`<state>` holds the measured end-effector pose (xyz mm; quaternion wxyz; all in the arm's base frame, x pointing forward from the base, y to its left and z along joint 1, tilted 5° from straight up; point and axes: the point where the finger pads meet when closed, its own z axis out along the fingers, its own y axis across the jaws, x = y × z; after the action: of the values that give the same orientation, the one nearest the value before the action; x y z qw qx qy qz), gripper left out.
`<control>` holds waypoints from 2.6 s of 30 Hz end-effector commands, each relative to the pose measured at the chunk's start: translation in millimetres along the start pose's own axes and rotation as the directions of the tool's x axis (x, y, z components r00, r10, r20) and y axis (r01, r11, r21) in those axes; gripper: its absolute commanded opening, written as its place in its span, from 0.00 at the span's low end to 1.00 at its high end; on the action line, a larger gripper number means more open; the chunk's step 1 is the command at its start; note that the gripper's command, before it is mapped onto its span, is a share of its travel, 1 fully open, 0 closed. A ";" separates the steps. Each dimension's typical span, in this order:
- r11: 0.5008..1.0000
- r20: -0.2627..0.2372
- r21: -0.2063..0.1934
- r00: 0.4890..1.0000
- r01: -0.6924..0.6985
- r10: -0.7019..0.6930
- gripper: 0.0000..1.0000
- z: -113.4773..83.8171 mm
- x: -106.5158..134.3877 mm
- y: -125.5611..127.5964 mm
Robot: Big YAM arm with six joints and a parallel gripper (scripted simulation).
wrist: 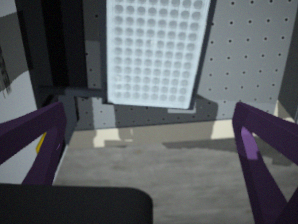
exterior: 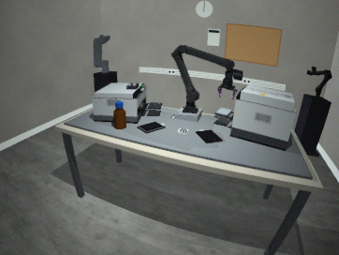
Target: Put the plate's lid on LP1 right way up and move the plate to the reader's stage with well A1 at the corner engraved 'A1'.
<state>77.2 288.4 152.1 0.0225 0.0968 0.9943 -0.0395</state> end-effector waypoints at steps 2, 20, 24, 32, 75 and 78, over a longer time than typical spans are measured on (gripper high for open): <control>1.000 0.000 -0.021 1.000 0.008 -0.008 1.00 2.1 -2.5 7.3; 0.999 0.000 -0.027 1.000 0.029 -0.029 1.00 4.1 4.9 -2.2; 0.999 -0.006 -0.029 0.999 0.037 -0.037 0.00 3.5 -7.8 -7.5; 0.999 -0.004 -0.003 0.999 0.048 -0.048 0.00 -2.4 -46.5 -26.0; 0.994 -0.020 -0.003 0.993 0.113 -0.113 0.00 -4.6 -152.1 -124.9; 0.994 -0.024 0.005 0.994 0.111 -0.111 0.00 -1.0 -156.7 -131.7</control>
<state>207.2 143.2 175.0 0.0185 0.0589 0.9976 -0.0328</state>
